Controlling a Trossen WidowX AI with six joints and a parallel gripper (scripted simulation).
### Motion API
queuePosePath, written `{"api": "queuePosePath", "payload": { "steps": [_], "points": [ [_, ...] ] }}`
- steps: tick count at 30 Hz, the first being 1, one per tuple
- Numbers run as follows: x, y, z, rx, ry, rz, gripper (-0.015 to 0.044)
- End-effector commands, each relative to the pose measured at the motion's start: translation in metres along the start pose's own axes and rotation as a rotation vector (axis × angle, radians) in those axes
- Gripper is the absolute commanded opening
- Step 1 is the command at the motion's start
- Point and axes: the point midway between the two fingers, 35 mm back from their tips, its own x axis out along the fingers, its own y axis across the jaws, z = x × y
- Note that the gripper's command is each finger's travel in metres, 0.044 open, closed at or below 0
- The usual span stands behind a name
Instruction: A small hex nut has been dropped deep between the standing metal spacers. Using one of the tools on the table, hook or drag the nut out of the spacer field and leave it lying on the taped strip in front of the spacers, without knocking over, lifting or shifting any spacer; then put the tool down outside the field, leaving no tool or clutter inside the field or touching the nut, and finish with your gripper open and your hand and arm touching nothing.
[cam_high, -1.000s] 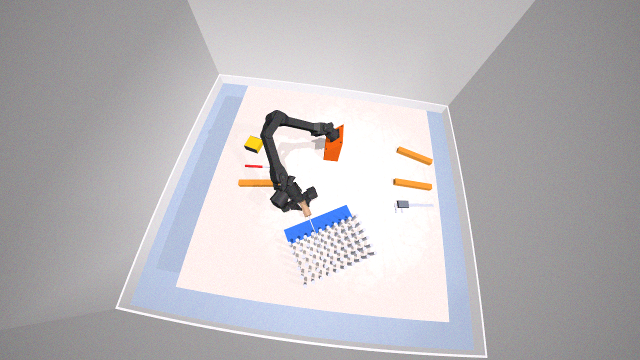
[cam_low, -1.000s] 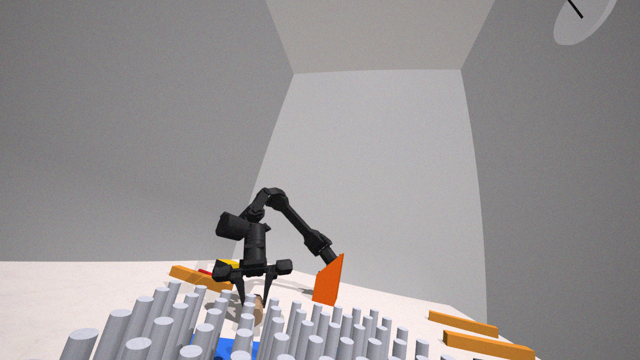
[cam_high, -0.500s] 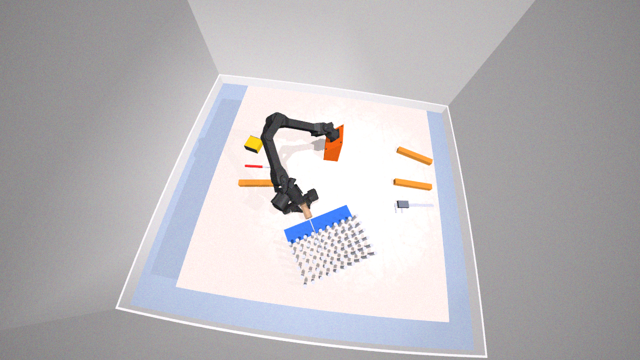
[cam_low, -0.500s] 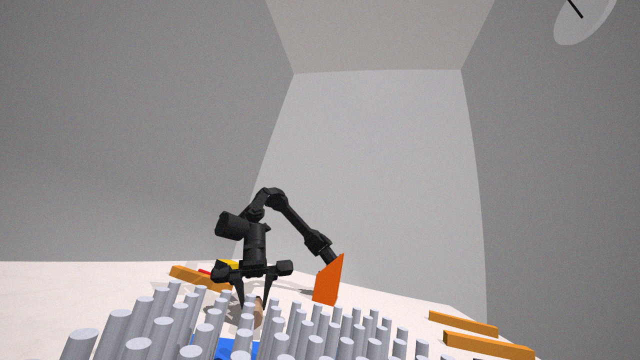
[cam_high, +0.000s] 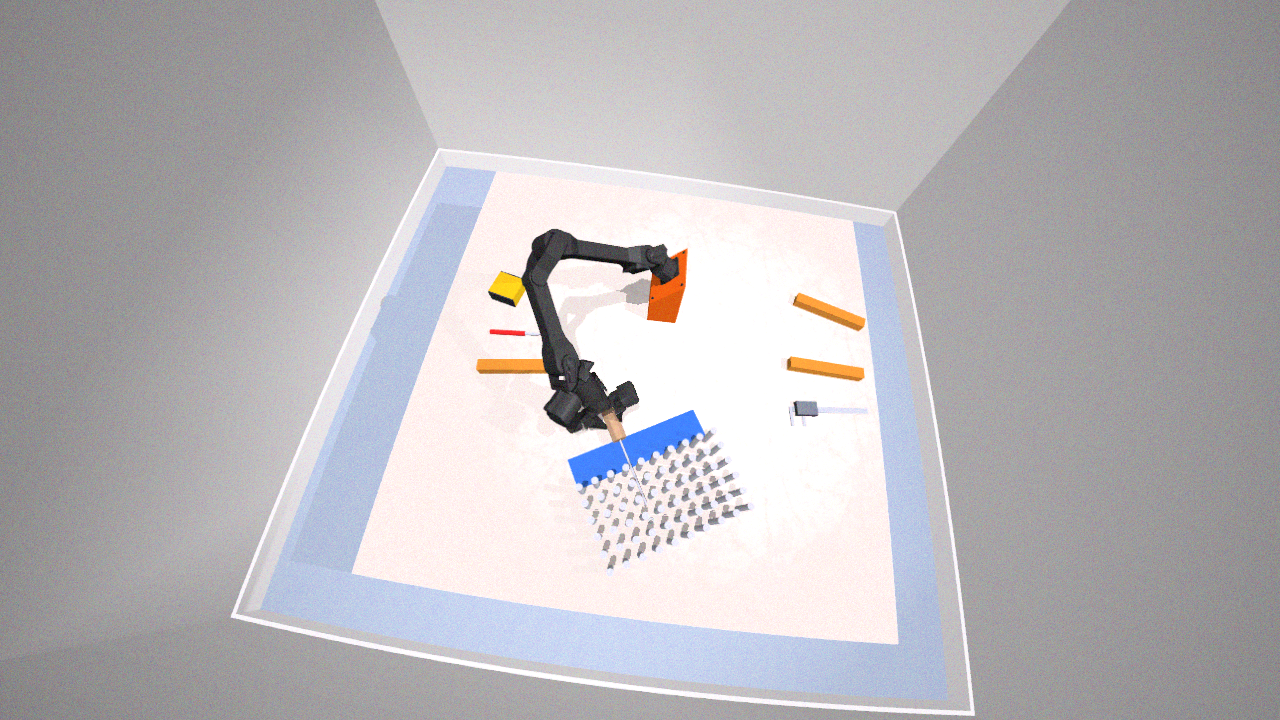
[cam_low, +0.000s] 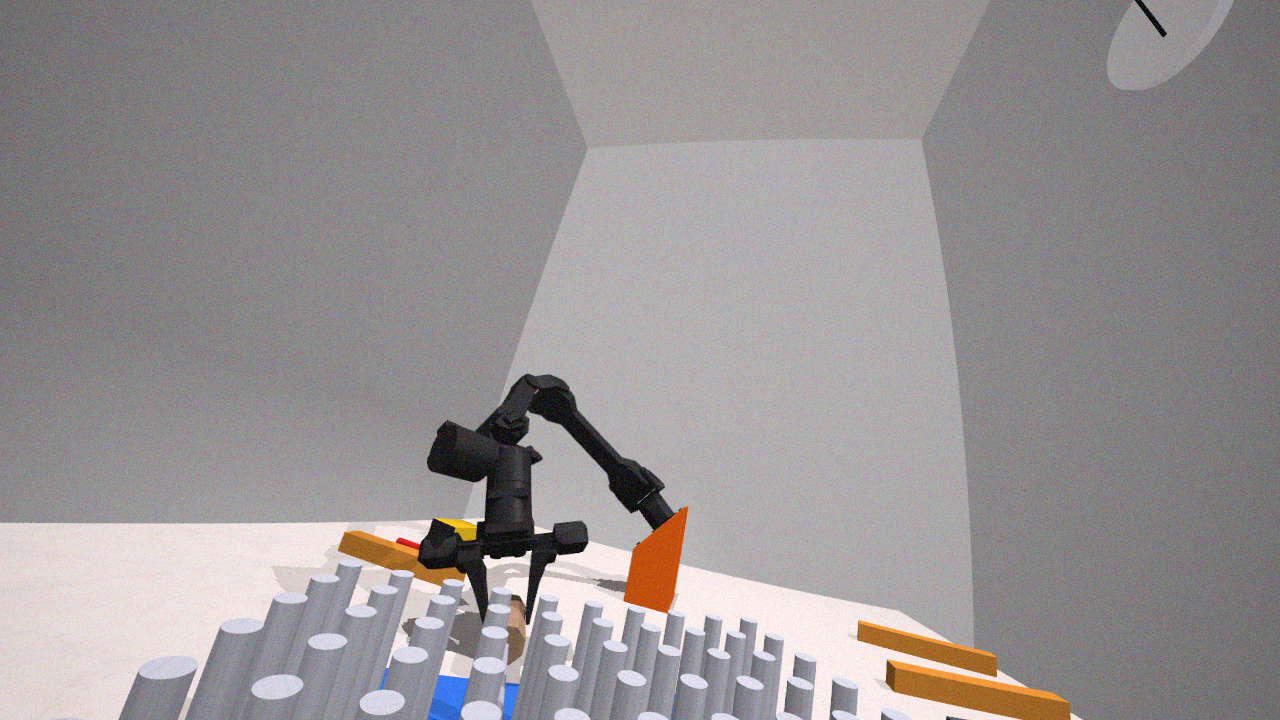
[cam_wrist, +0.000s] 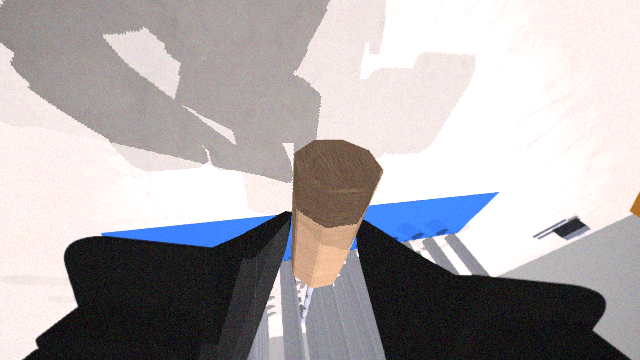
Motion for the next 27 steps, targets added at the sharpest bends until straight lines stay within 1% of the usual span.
{"api": "queuePosePath", "payload": {
  "steps": [1, 27],
  "points": [
    [0.001, 0.000, -0.004, 0.001, 0.002, 0.000, 0.0000],
    [0.008, 0.000, -0.021, 0.001, 0.003, 0.000, 0.0000]
  ]
}}
